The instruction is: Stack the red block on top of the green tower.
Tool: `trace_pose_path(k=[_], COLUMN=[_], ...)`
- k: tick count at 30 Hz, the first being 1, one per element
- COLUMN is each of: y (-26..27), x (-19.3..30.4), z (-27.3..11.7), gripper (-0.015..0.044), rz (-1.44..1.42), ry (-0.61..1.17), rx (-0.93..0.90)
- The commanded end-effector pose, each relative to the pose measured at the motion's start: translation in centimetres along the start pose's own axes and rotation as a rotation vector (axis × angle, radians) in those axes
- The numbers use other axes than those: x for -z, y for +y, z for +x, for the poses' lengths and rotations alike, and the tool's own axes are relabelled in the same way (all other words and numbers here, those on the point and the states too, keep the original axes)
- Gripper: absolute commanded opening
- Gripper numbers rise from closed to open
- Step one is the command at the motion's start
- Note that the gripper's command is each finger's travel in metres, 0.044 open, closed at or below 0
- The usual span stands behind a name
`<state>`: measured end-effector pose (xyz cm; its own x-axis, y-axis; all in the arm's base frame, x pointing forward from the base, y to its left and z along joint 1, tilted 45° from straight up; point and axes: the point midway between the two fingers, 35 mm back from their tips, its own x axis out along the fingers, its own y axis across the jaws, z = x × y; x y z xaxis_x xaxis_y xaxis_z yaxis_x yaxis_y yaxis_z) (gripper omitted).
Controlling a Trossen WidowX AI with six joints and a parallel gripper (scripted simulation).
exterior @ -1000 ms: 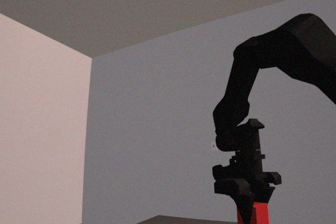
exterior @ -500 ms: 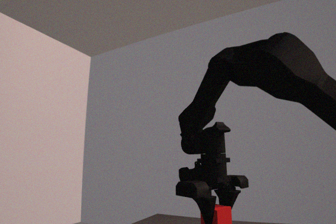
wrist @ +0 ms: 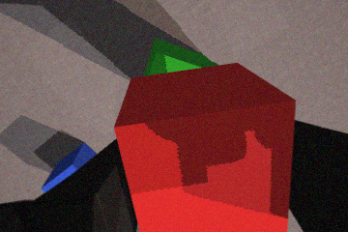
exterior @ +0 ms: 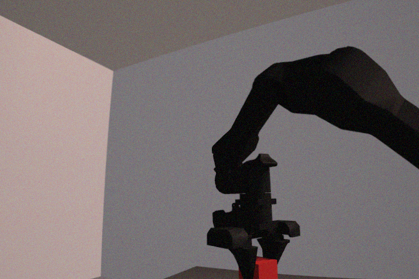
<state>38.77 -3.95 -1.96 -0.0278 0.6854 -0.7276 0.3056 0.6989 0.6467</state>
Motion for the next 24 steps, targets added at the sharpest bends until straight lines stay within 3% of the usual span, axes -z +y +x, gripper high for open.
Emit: trace_pose_path(k=[1,24], y=[0.06,0.08], x=[0.11,0.15], z=[1.77,2.41], gripper=[0.0000,0.0000], rz=[0.006,0.006], ry=[0.010,0.010], rx=[-0.007,-0.008])
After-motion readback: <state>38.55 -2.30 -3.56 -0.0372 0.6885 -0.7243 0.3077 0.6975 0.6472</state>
